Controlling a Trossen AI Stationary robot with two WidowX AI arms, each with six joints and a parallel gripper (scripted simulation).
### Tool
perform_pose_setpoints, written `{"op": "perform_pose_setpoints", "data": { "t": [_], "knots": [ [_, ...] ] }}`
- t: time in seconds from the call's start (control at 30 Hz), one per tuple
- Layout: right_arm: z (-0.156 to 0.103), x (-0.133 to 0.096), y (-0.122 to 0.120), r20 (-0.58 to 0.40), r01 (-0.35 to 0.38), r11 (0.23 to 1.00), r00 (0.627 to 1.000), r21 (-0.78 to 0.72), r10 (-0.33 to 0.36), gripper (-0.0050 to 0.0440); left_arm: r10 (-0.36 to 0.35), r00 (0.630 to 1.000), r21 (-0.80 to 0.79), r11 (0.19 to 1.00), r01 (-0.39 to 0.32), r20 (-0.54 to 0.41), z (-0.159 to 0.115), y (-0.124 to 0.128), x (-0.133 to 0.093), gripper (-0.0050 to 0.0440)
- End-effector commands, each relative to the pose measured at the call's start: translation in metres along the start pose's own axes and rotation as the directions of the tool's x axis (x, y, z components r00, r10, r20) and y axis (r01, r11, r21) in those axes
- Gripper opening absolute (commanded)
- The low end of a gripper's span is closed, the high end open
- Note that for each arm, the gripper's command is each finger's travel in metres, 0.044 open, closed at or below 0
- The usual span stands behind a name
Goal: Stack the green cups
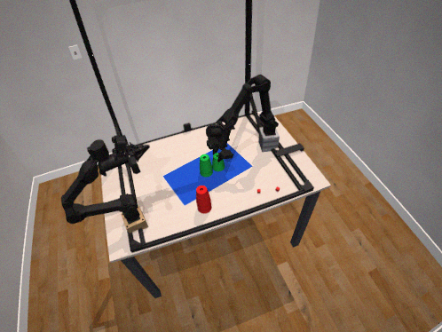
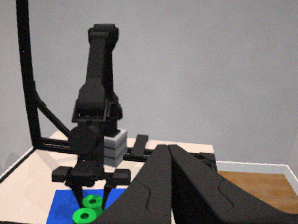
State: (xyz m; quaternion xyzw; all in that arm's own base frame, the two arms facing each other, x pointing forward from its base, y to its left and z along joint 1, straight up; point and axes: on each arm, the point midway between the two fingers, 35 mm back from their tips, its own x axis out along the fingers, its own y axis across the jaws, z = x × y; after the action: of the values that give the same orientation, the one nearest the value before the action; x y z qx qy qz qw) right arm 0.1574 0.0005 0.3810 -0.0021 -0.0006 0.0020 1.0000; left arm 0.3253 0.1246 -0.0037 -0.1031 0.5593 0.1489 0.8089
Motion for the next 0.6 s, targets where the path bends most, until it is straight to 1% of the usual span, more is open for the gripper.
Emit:
{"op": "perform_pose_setpoints", "data": {
  "t": [0.0,0.57],
  "knots": [
    [-0.0002,-0.0001,-0.0005,-0.001,0.004,1.0,1.0,0.004,-0.004,0.0,0.001,1.0,-0.002,1.0,-0.001,-0.012,-0.0057,0.0002,0.0054,0.0],
    [-0.0002,-0.0001,-0.0005,-0.001,0.004,1.0,1.0,0.004,-0.004,0.0,0.0,1.0,0.0,1.0,0.0,-0.005,-0.0026,-0.0001,0.0031,0.0]
  ]
}}
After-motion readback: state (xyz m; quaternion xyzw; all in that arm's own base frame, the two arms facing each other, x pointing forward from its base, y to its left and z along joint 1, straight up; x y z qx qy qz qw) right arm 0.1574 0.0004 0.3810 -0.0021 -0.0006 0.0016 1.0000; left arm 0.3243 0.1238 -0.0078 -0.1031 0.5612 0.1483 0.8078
